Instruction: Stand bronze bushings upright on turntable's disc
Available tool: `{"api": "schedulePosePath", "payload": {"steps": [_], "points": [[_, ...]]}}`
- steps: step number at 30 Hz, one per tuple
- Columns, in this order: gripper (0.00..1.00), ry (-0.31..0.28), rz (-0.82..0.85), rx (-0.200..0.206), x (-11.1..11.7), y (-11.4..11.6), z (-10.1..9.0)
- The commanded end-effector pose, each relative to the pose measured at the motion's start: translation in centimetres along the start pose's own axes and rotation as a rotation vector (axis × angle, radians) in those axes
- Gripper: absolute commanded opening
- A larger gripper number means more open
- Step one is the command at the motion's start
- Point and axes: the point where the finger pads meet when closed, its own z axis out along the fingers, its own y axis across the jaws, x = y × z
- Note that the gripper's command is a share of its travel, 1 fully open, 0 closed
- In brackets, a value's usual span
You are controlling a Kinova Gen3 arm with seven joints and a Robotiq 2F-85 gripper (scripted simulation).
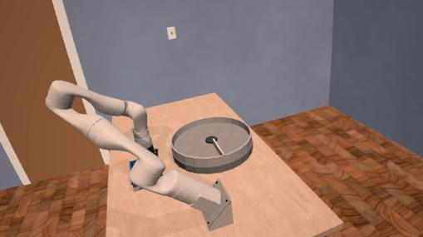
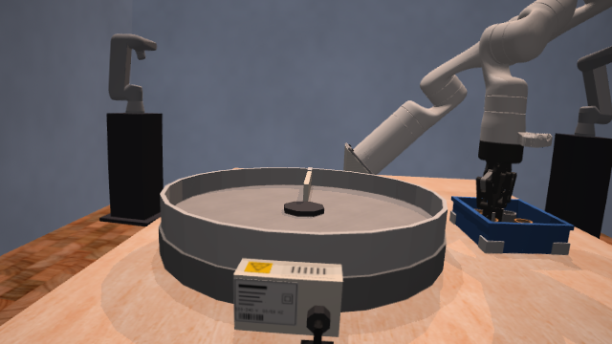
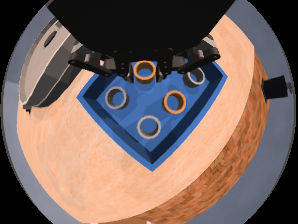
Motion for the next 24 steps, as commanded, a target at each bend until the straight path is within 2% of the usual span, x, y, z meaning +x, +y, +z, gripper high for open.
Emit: {"api": "schedulePosePath", "payload": {"steps": [1, 24], "points": [[0.39, -0.001, 0.001, 0.001, -0.06, 0.02, 0.06], [0.39, -0.001, 0.001, 0.001, -0.06, 0.02, 0.06]]}}
